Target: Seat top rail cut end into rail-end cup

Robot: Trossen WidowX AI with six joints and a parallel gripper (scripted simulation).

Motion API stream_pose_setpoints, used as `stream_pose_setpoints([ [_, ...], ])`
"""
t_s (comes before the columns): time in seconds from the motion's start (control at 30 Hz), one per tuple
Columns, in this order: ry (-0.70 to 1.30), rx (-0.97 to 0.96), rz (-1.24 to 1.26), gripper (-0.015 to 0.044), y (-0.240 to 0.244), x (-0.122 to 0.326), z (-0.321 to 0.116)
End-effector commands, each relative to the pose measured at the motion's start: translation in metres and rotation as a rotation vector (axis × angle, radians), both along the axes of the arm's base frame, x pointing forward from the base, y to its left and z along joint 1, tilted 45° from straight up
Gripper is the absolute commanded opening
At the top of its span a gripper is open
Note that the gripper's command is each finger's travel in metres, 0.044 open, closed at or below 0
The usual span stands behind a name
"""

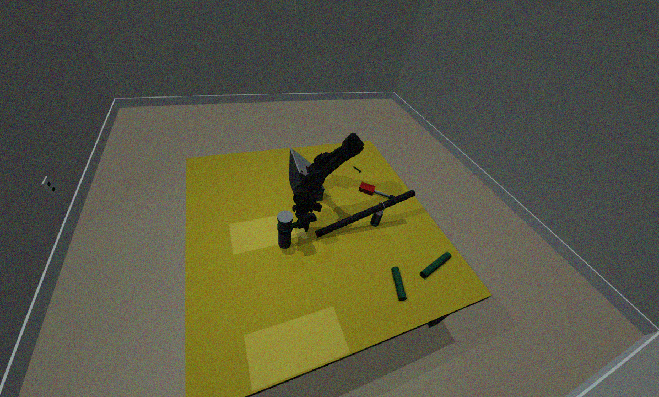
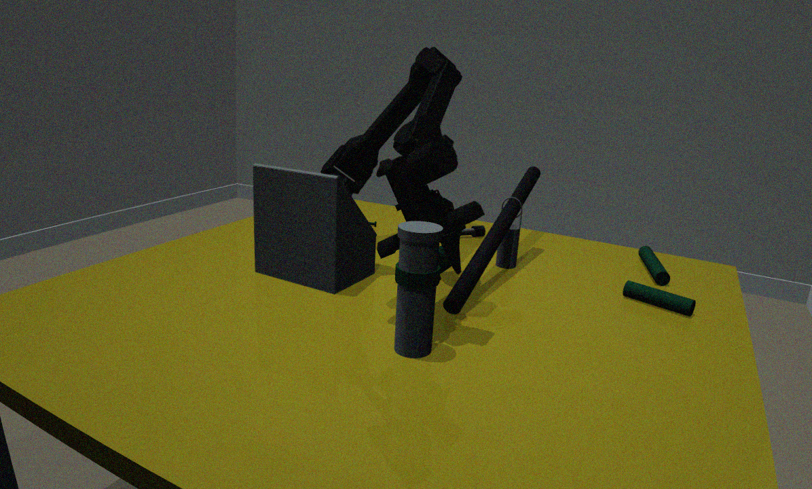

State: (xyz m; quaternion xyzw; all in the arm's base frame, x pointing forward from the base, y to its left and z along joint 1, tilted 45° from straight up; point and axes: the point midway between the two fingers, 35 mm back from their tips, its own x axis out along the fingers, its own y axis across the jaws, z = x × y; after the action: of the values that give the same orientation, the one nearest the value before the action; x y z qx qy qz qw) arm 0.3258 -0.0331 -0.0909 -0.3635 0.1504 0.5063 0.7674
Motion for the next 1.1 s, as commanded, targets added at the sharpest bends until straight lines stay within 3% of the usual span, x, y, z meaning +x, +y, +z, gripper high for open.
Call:
stream_pose_setpoints([
  [0.0,0.000,0.000,0.000,0.0131,0.000,0.000,0.000],
  [0.4,0.004,0.000,-0.003,0.0440,0.000,0.001,0.019],
  [0.9,0.011,0.006,-0.016,0.0440,0.000,0.000,0.054],
  [1.07,0.293,0.205,-0.264,0.0440,0.002,0.000,0.097],
])
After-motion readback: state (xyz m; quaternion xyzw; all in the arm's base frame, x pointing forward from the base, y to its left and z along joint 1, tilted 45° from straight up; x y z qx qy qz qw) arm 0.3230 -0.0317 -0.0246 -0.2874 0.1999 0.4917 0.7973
